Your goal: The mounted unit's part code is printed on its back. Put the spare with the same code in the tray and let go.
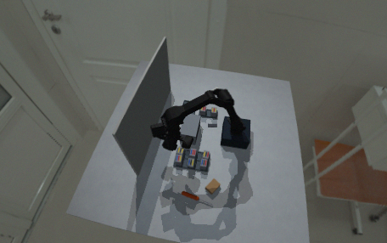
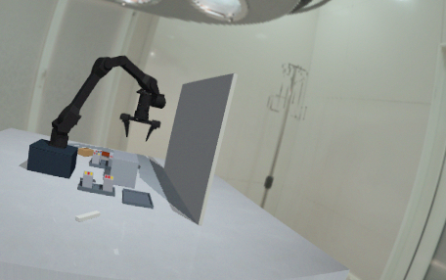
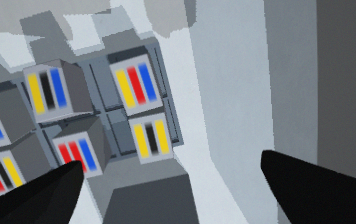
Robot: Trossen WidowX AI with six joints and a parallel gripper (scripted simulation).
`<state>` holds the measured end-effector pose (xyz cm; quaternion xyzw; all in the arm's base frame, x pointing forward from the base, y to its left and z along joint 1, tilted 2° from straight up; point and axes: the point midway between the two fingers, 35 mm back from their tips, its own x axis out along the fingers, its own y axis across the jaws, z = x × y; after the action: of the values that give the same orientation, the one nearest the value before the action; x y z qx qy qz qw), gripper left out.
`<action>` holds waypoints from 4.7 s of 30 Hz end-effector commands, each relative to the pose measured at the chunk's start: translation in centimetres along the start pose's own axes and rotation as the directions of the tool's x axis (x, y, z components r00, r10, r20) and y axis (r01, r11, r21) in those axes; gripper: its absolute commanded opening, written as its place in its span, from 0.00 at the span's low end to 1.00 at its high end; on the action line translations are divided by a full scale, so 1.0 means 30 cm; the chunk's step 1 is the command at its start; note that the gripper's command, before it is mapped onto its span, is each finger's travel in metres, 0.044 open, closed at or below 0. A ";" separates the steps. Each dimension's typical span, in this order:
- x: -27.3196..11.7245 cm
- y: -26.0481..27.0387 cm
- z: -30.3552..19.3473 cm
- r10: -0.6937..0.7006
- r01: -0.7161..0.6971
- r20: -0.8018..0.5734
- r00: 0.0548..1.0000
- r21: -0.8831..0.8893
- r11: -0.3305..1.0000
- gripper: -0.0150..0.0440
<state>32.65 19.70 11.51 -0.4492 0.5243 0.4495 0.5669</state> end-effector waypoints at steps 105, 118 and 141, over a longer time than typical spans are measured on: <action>0.432 0.092 0.074 0.004 -0.004 -0.002 1.000 -0.247 0.969 0.25; 0.168 0.089 0.076 -0.001 0.001 -0.002 1.000 -0.252 0.968 0.25; -0.076 0.076 0.085 -0.001 0.001 -0.001 1.000 -0.252 0.968 0.25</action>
<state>30.92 22.70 12.45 -0.5162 0.4647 0.5111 0.5062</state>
